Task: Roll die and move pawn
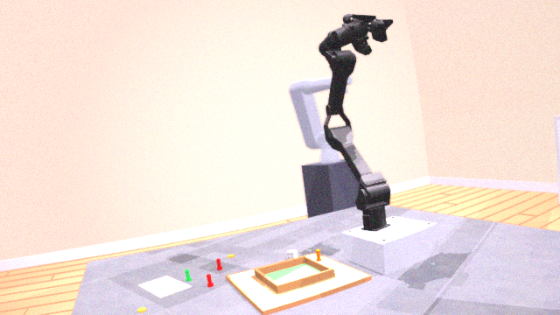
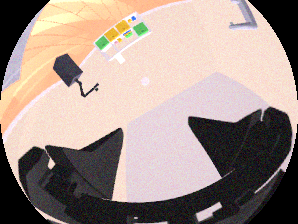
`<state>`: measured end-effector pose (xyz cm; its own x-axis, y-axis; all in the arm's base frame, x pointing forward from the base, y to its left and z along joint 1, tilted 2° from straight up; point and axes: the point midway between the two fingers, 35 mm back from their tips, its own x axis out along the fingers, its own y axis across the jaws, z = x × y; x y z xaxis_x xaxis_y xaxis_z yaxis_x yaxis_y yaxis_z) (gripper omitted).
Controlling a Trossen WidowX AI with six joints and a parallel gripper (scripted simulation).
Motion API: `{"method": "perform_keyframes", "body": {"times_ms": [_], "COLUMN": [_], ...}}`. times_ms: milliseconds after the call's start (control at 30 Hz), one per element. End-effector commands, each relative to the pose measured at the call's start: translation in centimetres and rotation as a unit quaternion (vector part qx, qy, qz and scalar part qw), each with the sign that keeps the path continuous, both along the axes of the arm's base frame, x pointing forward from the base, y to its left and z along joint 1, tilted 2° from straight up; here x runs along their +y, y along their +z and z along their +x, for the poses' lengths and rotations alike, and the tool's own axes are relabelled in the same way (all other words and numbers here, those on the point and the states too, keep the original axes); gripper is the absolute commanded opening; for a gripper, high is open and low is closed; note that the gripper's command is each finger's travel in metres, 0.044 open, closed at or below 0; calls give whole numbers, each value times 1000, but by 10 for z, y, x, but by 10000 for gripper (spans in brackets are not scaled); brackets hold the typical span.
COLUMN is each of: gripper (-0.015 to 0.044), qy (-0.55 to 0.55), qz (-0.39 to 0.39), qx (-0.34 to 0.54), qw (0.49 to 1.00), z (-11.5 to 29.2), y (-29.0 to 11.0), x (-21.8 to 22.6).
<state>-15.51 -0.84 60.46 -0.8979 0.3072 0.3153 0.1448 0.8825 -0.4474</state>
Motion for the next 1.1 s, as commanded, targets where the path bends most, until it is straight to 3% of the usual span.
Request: {"method": "perform_keyframes", "body": {"times_ms": [0, 133, 567, 833, 1067], "gripper": [374, 275, 275, 275, 275], "qy": [-2, -51, -262, -363, -460], "qz": [-2, -45, -154, -169, -190], "qx": [2, 49, 242, 356, 443], "qw": [1000, 996, 922, 844, 746], "z": [1, 19, 150, 245, 338], "y": [0, 7, -1, -23, -61], "x": [2, 47, 179, 209, 210]}}
